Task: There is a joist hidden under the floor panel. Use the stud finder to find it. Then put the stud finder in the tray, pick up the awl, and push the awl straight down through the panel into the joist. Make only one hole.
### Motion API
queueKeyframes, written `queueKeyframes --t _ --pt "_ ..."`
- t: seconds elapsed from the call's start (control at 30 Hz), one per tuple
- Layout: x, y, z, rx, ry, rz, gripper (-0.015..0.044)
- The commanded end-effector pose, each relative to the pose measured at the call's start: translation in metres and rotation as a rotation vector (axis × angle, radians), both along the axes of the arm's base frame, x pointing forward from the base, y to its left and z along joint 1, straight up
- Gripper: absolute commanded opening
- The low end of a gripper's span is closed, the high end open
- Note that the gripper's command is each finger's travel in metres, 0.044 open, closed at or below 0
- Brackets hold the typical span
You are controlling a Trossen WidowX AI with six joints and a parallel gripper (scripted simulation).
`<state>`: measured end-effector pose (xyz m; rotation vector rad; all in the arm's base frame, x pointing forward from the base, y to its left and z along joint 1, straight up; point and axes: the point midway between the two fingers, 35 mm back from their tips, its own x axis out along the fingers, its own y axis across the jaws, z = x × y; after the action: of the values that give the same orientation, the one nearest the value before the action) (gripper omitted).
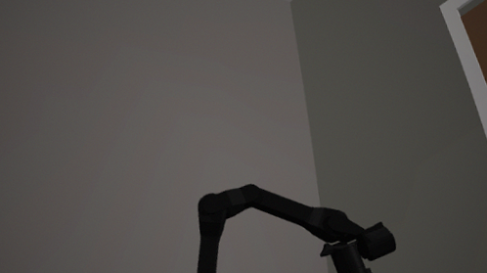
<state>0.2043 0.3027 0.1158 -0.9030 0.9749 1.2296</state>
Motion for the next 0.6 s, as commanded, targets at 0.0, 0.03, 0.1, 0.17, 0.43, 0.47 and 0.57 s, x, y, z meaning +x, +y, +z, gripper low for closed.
queueKeyframes --t 0.0,0.03,0.1,0.17,0.43,0.47,0.57 --pt "0.034 -0.041 -0.015 -0.053 0.018 -0.122 0.0440" --pt "0.045 -0.056 -0.016 -0.061 0.018 -0.164 0.0440" --pt "0.065 -0.086 -0.018 -0.077 0.020 -0.250 0.0440" --pt "0.082 -0.117 -0.021 -0.093 0.024 -0.335 0.0440" --pt "0.117 -0.249 -0.035 -0.167 0.053 -0.636 0.0440" --pt "0.117 -0.266 -0.036 -0.176 0.059 -0.673 0.0440" --pt "0.113 -0.316 -0.041 -0.201 0.081 -0.784 0.0440"
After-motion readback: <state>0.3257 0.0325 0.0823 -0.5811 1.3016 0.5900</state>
